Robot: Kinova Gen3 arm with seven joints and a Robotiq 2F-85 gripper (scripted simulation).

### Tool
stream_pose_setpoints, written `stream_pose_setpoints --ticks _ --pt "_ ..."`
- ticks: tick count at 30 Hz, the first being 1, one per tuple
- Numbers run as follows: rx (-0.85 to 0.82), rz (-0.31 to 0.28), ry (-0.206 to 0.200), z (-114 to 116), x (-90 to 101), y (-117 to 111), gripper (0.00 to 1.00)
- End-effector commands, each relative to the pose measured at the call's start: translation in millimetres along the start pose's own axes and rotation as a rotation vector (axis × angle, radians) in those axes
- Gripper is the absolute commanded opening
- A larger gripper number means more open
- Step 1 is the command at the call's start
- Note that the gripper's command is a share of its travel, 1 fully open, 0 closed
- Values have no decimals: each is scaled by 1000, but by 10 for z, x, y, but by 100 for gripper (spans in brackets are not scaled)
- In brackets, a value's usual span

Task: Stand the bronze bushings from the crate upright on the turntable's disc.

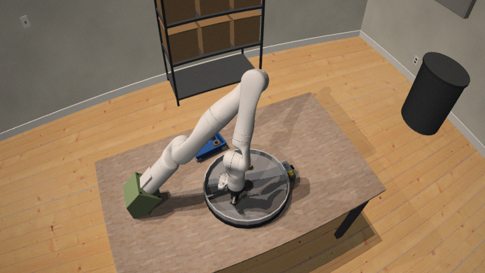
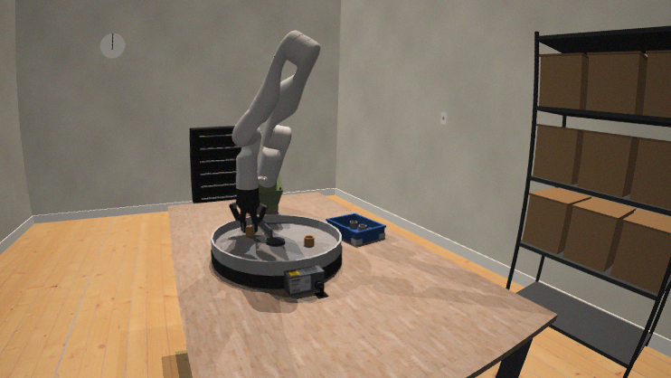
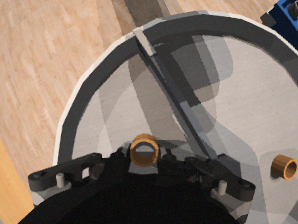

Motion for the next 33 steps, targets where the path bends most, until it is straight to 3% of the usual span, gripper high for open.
stream_pose_setpoints --ticks 1,6,7,33 --pt "0 -1 0 0 3 2 0" --pt "0 -1 0 0 3 2 0" --pt "0 -1 0 0 3 2 40" --pt "0 -1 0 0 3 2 40"
Point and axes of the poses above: the point where the finger pads meet when closed, its own x axis back along the fingers, its own z axis across the jaws, y = z × x, the point moved 8 cm from there along x, back along the fingers, and after that the axes turned 11 degrees about -x, right-handed, at the moved point
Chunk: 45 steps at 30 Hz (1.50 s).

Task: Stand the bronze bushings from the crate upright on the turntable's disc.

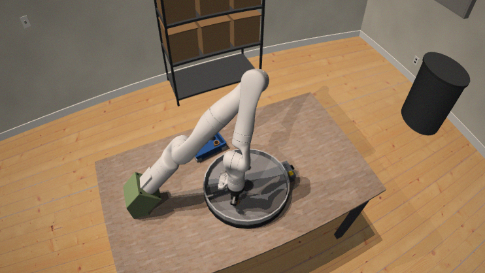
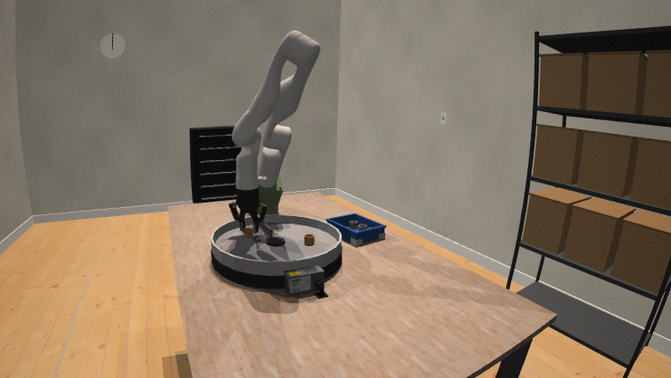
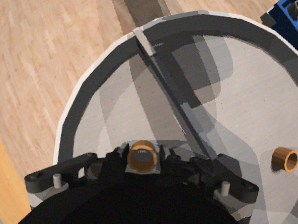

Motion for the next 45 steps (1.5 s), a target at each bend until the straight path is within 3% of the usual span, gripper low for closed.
stream_pose_setpoints --ticks 1,14,26,45 --pt "0 -1 0 0 3 2 40" --pt "-1 -5 2 -1 21 -2 40" --pt "25 -26 24 -22 239 -25 40" --pt "4 -28 12 -14 448 -33 40"
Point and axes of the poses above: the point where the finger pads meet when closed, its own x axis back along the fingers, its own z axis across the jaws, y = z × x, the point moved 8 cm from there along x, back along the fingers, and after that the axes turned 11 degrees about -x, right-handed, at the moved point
